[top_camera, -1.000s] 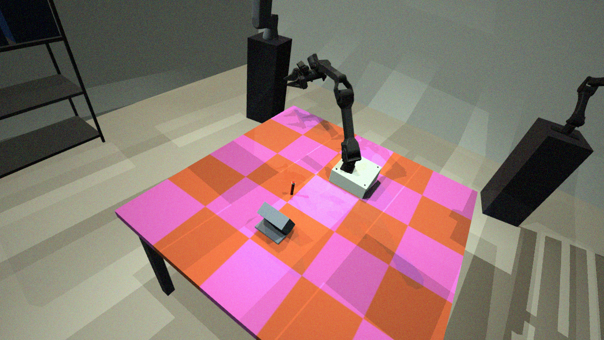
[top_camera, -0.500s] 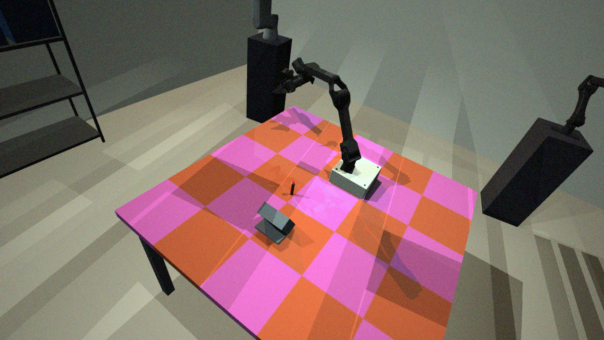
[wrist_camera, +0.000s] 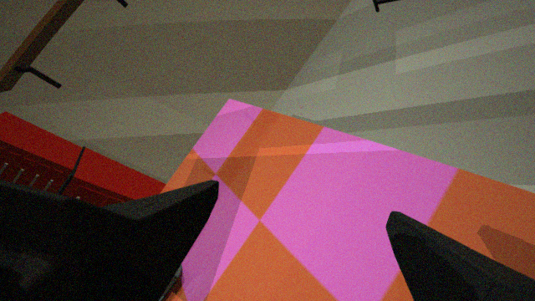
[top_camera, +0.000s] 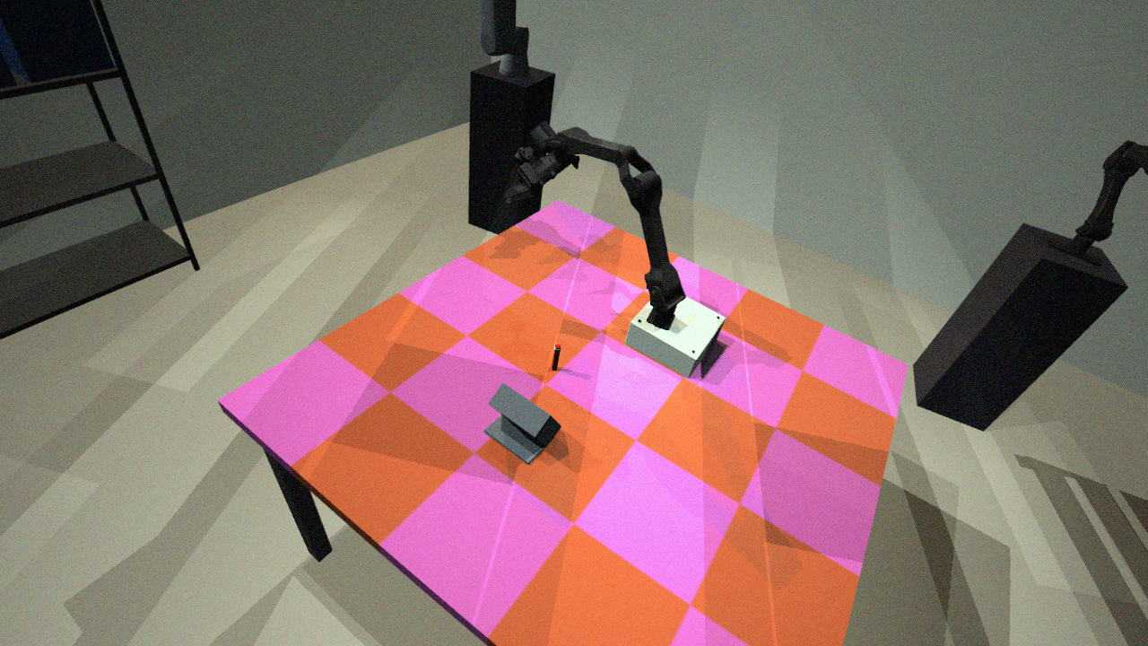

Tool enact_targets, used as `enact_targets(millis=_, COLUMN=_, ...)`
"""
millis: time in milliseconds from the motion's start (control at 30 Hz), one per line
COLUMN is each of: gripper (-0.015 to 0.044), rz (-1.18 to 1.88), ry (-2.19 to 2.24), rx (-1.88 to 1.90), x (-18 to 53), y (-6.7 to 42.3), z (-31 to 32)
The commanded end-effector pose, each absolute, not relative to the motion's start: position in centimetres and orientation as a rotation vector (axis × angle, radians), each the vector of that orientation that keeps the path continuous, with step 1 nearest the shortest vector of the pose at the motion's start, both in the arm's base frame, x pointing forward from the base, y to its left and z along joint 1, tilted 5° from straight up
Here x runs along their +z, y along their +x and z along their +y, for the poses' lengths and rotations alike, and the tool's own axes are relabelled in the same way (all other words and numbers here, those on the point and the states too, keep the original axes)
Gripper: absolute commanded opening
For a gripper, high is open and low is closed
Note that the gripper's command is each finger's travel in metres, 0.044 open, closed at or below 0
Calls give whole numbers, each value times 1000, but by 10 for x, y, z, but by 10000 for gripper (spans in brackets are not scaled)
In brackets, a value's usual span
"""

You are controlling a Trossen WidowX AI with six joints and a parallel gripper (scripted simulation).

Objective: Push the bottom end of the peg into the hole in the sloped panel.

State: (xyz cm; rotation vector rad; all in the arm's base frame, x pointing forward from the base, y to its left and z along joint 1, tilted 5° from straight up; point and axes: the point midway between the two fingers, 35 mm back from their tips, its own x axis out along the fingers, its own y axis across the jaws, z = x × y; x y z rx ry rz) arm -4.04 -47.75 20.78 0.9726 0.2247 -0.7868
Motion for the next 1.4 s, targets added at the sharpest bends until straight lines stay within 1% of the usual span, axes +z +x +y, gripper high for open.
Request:
enact_targets(millis=0, gripper=440, rz=242, ry=1045, rx=-787, x=202, y=-23, z=-474)
enact_targets(millis=733, gripper=440, rz=380, ry=1478, rx=-845, x=166, y=85, z=-437)
enact_targets(millis=1367, gripper=440, rz=511, ry=1763, rx=-1000, x=137, y=159, z=-383)
